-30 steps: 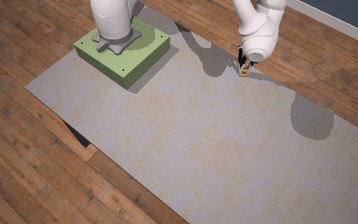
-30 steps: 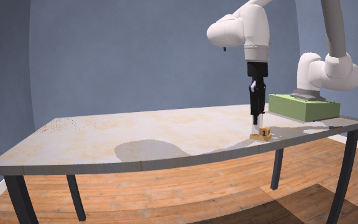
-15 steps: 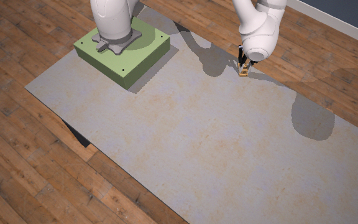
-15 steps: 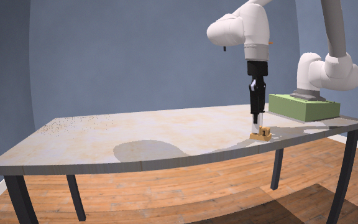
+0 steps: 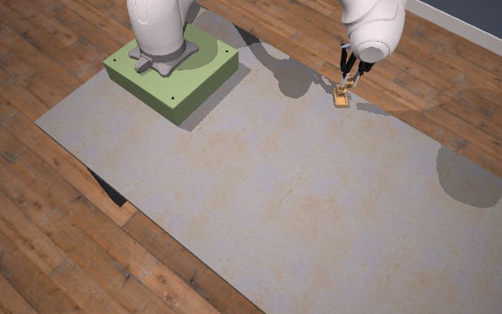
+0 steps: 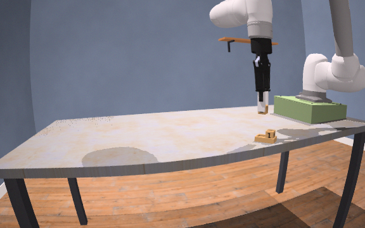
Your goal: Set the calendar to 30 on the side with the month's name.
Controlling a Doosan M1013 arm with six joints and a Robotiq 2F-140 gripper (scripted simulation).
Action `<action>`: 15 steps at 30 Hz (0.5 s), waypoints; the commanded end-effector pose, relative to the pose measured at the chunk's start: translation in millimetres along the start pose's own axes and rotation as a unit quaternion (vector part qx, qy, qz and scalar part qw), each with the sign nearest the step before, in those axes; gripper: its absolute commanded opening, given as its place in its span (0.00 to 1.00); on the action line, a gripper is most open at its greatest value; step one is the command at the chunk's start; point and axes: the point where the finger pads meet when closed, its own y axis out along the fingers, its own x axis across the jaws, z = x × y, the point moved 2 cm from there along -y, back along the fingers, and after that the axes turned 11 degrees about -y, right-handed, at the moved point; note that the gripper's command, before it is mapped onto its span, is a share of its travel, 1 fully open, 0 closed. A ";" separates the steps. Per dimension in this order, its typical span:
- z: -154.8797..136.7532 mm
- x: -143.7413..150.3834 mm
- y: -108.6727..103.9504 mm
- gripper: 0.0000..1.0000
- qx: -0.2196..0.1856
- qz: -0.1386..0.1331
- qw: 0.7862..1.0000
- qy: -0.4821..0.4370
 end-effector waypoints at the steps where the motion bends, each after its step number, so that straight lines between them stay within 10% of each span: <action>1: 0.0 0.0 -10.6 0.24 0.000 0.000 1.000 0.000; 15: 1.2 0.1 -14.5 0.24 0.000 0.000 1.000 0.010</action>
